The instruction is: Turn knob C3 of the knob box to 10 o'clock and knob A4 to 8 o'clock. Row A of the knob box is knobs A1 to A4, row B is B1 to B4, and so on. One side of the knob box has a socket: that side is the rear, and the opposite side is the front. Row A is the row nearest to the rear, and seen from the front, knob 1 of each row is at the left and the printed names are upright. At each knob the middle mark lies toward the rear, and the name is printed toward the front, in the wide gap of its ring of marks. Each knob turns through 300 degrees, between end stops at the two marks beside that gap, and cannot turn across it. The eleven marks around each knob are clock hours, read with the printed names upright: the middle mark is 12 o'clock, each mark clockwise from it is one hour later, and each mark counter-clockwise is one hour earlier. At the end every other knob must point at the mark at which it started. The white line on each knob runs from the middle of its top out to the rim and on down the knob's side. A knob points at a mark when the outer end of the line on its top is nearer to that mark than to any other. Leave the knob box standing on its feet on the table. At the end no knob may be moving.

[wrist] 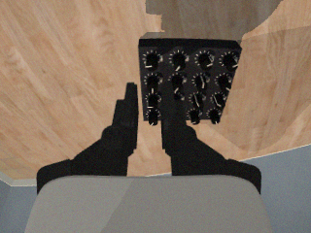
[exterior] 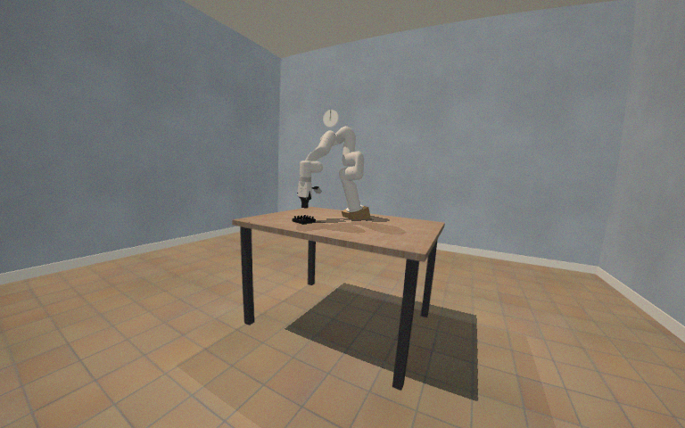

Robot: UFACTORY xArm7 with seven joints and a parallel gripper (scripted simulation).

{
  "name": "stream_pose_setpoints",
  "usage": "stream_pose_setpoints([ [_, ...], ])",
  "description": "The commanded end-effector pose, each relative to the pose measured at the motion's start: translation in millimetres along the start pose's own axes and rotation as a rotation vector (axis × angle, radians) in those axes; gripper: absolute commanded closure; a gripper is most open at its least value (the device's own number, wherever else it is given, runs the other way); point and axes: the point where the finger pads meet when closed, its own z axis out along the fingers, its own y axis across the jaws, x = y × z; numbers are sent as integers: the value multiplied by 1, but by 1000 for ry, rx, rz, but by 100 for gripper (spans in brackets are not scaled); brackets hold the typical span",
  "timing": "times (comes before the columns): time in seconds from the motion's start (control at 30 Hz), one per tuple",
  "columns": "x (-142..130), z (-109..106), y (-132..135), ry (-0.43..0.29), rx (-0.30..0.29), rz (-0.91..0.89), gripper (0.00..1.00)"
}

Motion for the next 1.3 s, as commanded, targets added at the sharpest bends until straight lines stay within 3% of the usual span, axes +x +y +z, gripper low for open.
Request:
stream_pose_setpoints([
  [0.0, -1, 0, 0, -3, 1, 2, 81],
  [1.27, -1, 35, 1, -3, 1, 16, 81],
])
